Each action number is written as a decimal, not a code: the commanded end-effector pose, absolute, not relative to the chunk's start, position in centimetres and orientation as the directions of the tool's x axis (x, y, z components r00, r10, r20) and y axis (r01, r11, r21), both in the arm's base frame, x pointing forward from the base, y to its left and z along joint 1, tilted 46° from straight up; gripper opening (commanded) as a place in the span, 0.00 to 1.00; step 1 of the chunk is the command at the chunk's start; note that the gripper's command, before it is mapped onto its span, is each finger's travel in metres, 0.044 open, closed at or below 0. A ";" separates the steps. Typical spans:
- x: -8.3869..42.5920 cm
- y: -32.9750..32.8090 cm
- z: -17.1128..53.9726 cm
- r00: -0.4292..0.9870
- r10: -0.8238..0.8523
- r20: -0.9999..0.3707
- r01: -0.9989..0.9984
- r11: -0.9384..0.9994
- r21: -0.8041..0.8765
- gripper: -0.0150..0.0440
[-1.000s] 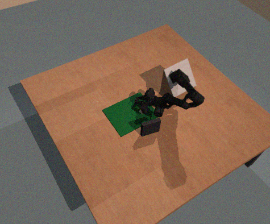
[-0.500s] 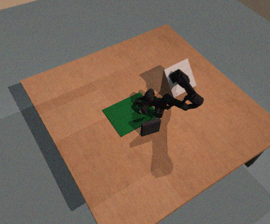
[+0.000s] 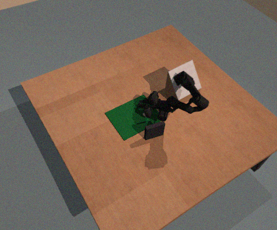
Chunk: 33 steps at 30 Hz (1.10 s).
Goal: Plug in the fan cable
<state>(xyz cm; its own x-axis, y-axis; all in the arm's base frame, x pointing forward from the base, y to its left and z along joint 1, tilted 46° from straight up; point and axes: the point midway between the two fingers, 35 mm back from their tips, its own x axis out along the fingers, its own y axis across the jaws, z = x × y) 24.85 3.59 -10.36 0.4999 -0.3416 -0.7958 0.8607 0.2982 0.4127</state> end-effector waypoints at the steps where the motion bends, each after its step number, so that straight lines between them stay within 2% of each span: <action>1: 24.8 3.6 -10.4 0.500 -0.341 -0.796 0.861 0.300 0.412 0.25; 23: 24.8 3.6 -10.4 0.500 -0.341 -0.796 0.861 0.300 0.412 0.25; 31: 24.8 3.6 -10.4 0.500 -0.342 -0.796 0.861 0.298 0.413 0.60; 33: 24.8 3.6 -10.4 0.500 -0.342 -0.796 0.861 0.298 0.413 0.60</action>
